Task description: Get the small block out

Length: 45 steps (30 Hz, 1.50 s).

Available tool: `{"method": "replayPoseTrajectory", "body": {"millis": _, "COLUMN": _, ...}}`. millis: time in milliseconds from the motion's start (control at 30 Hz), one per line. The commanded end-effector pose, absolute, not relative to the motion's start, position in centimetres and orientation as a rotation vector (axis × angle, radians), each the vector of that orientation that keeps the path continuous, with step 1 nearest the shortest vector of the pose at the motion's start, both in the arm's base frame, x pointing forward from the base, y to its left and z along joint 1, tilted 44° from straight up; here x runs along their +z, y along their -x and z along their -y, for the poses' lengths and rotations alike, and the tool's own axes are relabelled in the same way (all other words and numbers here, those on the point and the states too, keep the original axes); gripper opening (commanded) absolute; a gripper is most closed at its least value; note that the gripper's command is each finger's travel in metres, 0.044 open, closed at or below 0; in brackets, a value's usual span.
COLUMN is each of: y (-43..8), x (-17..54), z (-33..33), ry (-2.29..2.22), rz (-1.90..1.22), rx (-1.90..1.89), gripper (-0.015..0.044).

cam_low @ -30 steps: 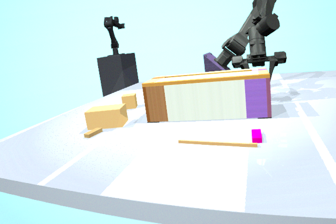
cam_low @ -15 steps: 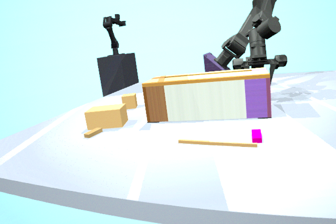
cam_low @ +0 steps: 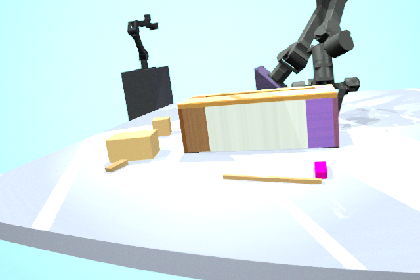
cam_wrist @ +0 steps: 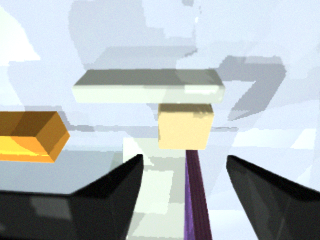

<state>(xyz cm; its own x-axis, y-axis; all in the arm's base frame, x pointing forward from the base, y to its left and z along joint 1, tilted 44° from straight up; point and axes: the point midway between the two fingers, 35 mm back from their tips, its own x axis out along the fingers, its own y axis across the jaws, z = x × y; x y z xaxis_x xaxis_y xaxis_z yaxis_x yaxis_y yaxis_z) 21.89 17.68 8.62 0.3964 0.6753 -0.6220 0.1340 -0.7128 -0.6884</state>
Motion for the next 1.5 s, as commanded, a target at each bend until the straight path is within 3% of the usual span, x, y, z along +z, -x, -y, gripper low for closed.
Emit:
{"method": "replayPoseTrajectory", "body": {"millis": 0, "y": -21.6, "x": 7.7, "z": -18.2, "ry": 2.106, "rz": 0.679, "rx": 1.317, "gripper": 0.0285}}
{"method": "replayPoseTrajectory", "body": {"millis": 467, "y": -21.2, "x": 6.4, "z": -19.6, "ry": 2.103, "rz": 0.681, "rx": 1.312, "gripper": 0.0285}}
{"method": "replayPoseTrajectory", "body": {"millis": 733, "y": -21.2, "x": 6.4, "z": -19.6, "ry": 2.103, "rz": 0.681, "rx": 1.312, "gripper": 0.0075}}
{"method": "replayPoseTrajectory", "body": {"millis": 900, "y": -21.3, "x": 6.6, "z": -19.4, "ry": 2.101, "rz": 0.675, "rx": 1.313, "gripper": 0.0000}}
{"method": "replayPoseTrajectory", "body": {"millis": 1467, "y": -21.5, "x": 11.1, "z": -15.3, "ry": 2.111, "rz": 0.685, "rx": 1.306, "gripper": 0.0000}}
